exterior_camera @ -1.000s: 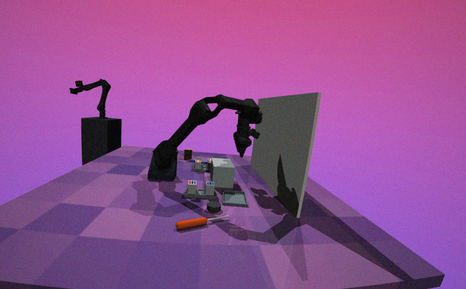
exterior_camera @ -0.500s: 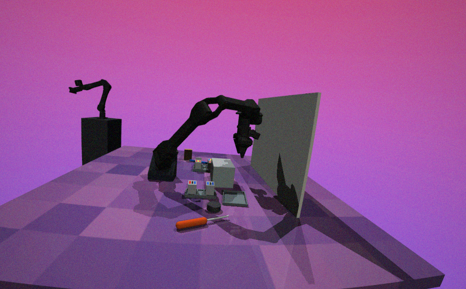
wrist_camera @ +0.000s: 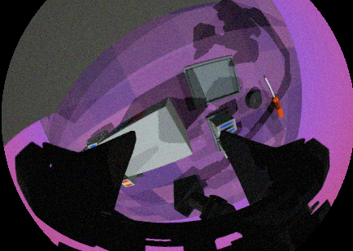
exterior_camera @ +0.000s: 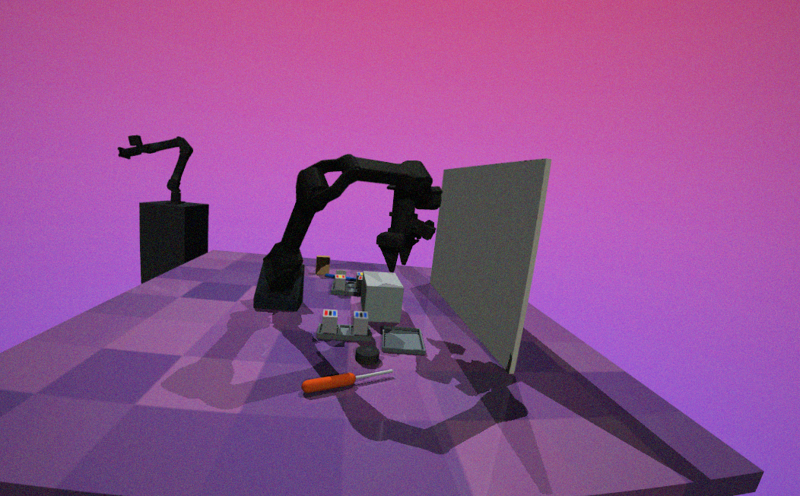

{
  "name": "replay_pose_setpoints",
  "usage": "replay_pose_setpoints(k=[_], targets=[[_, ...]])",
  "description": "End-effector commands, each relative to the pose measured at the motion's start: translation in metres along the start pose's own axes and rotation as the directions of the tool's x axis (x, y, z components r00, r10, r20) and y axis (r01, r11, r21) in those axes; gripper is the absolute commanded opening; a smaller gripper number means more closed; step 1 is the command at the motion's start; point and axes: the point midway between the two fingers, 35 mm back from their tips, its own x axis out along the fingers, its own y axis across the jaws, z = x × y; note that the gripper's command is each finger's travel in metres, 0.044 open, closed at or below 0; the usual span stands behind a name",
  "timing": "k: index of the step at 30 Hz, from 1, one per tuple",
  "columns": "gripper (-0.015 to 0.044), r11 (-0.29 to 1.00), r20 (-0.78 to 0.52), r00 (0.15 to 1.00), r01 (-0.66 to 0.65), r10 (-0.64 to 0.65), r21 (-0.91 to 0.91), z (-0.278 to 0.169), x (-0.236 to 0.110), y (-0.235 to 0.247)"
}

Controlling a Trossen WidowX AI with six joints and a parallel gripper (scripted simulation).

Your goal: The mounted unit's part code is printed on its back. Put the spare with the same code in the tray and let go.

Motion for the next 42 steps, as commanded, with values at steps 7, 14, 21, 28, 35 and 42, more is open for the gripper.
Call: replay_pose_setpoints(k=[7, 14, 21, 28, 35, 42], targets=[[0.044, 0.791, 0.006, 1.0, -0.016, 0.016, 0.612, -0.061, 0.013, -0.116], [0.044, 0.545, 0.011, 1.0, -0.021, 0.022, 0.838, -0.104, 0.032, -0.156], [0.044, 0.537, 0.012, 1.0, -0.022, 0.022, 0.843, -0.105, 0.032, -0.157], [0.0335, 0.5, -0.002, 1.0, 0.016, -0.027, 0.866, -0.105, 0.05, -0.155], [0.03, 0.495, -0.004, 0.999, 0.02, -0.034, 0.869, -0.105, 0.052, -0.155], [0.03, 0.495, -0.005, 0.999, 0.02, -0.033, 0.869, -0.105, 0.053, -0.155]])
